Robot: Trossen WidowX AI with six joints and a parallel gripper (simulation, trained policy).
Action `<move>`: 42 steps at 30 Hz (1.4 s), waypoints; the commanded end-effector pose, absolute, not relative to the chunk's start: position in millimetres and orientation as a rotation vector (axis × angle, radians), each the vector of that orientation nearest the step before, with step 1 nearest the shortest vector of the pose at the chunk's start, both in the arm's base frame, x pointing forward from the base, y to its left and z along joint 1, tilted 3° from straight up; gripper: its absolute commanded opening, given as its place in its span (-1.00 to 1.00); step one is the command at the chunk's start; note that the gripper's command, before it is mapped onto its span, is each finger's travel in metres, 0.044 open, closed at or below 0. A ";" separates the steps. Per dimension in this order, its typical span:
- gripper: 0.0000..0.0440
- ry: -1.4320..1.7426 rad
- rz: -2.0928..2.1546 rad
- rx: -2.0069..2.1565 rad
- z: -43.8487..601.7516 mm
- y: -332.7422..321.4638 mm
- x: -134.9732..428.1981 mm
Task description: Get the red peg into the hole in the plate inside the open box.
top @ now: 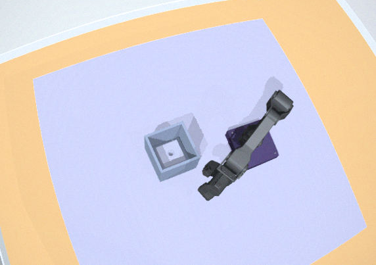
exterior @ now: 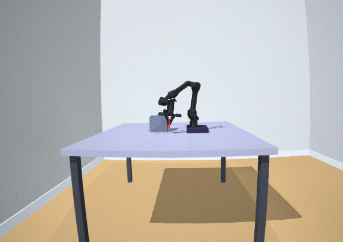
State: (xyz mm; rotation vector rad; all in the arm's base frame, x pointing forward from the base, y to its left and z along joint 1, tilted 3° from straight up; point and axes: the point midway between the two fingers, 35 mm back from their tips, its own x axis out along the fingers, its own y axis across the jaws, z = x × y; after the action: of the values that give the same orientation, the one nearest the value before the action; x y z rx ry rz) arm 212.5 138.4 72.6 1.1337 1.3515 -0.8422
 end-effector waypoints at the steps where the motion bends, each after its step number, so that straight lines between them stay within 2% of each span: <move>1: -1.00 1.329 -0.795 1.164 91.4 137.9 220.3; 21: -1.00 1.142 -0.730 1.182 172.5 82.7 256.5; 42: -1.00 1.094 -0.881 1.140 173.4 11.7 271.7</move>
State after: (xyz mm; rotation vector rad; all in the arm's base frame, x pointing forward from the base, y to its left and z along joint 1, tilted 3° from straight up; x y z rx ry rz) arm 269.2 20.0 176.2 1.1513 1.0887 -0.8592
